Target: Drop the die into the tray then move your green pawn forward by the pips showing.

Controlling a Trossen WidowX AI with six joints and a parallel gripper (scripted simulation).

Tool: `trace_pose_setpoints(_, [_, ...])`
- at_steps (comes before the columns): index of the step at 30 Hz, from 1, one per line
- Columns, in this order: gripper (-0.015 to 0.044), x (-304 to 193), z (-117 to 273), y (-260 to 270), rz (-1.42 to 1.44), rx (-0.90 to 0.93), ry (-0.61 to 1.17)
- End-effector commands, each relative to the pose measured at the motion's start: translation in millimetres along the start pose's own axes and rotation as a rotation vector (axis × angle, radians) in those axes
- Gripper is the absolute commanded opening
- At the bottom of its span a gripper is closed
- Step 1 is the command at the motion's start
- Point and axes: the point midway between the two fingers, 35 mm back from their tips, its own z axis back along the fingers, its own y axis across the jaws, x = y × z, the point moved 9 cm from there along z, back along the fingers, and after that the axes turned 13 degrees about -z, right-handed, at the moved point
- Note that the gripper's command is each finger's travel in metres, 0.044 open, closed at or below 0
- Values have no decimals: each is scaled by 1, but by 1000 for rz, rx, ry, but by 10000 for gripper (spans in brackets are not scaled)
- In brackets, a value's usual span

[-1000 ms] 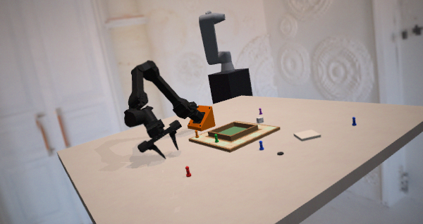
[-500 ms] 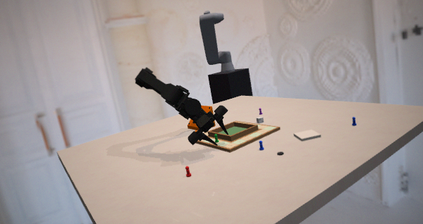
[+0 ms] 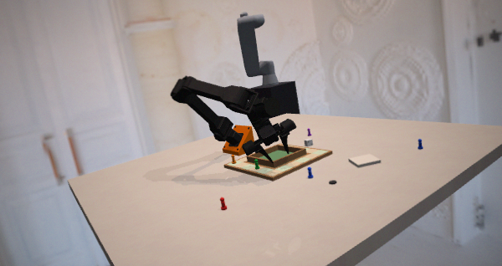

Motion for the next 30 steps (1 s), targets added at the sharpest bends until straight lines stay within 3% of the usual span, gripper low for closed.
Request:
trace_pose_setpoints(1, [275, -43, -6, 38, 98, 136, 187])
trace_pose_setpoints(10, [275, -45, -7, 40, 99, 131, 188])
trace_pose_setpoints(16, [275, -132, -20, 111, 127, -97, 167])
trace_pose_setpoints(22, [275, -239, -37, 148, 159, -284, -18])
trace_pose_setpoints(30, [275, -256, -39, 149, 162, -300, -48])
